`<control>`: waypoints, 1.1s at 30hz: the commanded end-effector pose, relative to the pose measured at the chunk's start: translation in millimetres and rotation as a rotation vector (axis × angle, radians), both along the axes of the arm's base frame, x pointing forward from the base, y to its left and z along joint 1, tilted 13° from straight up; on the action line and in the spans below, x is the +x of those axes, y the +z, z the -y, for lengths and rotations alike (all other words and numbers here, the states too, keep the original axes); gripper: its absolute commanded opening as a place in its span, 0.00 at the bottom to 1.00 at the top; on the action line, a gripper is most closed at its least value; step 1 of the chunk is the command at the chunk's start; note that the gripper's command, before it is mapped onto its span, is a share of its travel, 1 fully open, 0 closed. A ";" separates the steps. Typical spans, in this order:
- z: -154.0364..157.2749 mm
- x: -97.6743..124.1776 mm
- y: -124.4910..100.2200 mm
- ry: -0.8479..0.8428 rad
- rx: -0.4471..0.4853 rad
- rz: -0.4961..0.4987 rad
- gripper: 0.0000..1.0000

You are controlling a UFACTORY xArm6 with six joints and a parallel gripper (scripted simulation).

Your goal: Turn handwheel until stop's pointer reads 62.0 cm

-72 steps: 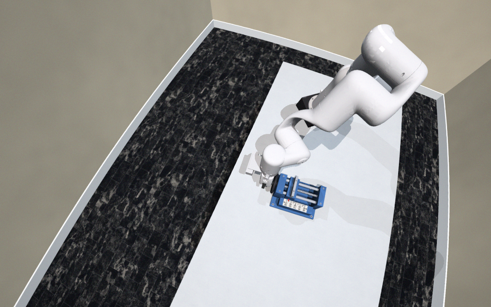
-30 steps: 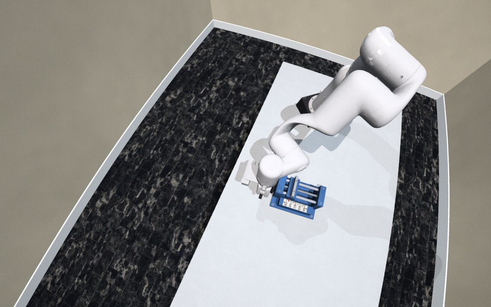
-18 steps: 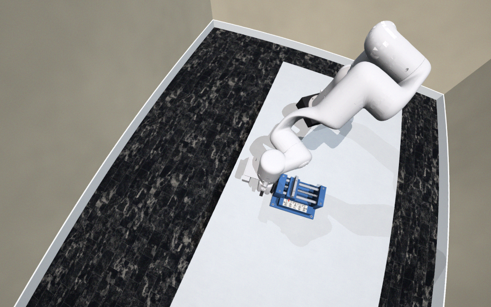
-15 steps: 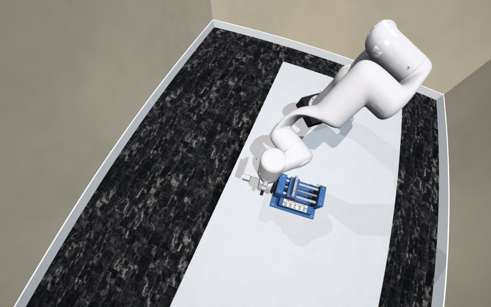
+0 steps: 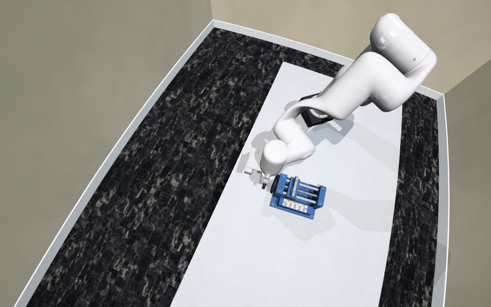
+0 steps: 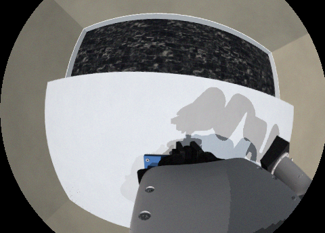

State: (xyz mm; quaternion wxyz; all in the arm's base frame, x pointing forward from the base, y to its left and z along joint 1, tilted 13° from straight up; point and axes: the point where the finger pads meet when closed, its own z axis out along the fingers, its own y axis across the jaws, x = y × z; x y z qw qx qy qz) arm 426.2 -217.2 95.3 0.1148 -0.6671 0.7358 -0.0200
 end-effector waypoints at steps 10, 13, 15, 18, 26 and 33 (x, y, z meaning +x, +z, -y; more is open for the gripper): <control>-3.2 -20.8 -13.3 -0.001 -0.002 0.002 0.06; -4.0 -23.0 -17.6 -0.001 -0.002 0.002 0.06; -4.4 -23.8 -19.8 -0.001 -0.002 0.002 0.06; -5.5 -25.3 -26.5 -0.001 -0.002 0.002 0.06; -7.8 -22.2 -44.2 -0.001 -0.002 0.002 0.06; -8.5 -16.4 -52.4 -0.001 -0.002 0.002 0.06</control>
